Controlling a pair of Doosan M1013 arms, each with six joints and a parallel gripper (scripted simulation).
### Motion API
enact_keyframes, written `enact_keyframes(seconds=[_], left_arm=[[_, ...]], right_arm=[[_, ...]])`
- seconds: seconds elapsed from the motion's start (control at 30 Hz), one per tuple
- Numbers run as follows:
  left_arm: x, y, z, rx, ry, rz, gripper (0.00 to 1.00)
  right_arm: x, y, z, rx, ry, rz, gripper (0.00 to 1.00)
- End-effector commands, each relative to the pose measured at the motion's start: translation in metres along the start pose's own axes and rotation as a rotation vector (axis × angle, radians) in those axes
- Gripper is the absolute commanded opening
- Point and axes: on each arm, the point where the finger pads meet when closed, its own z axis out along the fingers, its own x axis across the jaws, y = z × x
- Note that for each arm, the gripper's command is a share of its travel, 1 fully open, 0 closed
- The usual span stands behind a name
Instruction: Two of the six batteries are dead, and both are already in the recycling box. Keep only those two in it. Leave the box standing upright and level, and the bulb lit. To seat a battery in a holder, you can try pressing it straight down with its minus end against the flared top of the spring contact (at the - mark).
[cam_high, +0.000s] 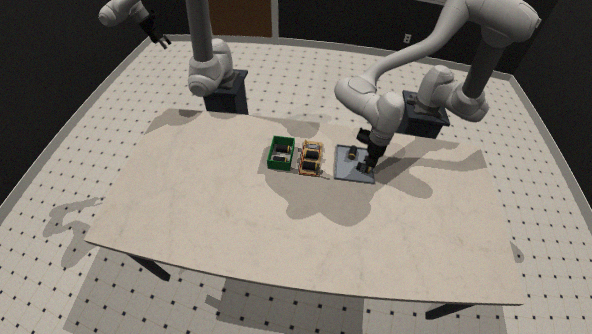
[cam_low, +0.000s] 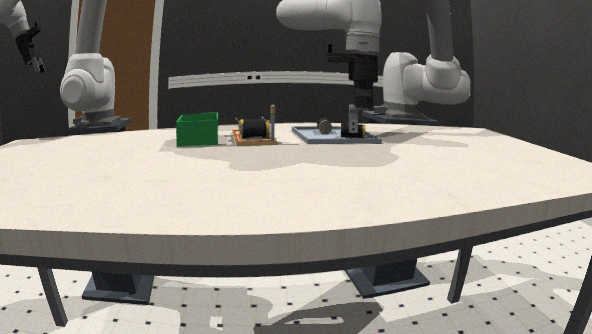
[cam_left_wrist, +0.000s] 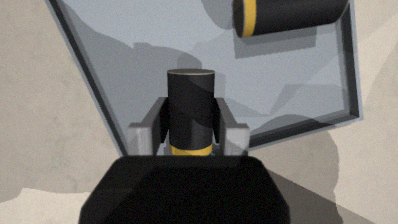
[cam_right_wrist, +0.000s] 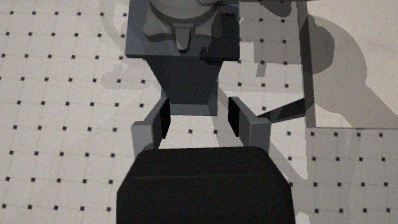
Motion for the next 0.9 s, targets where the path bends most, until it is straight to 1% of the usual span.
enact_keyframes(seconds=[0.0,0.87], left_arm=[[-0.0006,-0.0003,-0.0009,0.001,-0.002,0.0,0.57],[-0.0006,-0.0003,-0.001,0.001,-0.002,0.0,0.57]], right_arm=[[0.0001,0.0001,-0.0006,-0.001,0.001,0.0,1.0],[0.0001,0.0001,-0.0006,-0.001,0.001,0.0,1.0]])
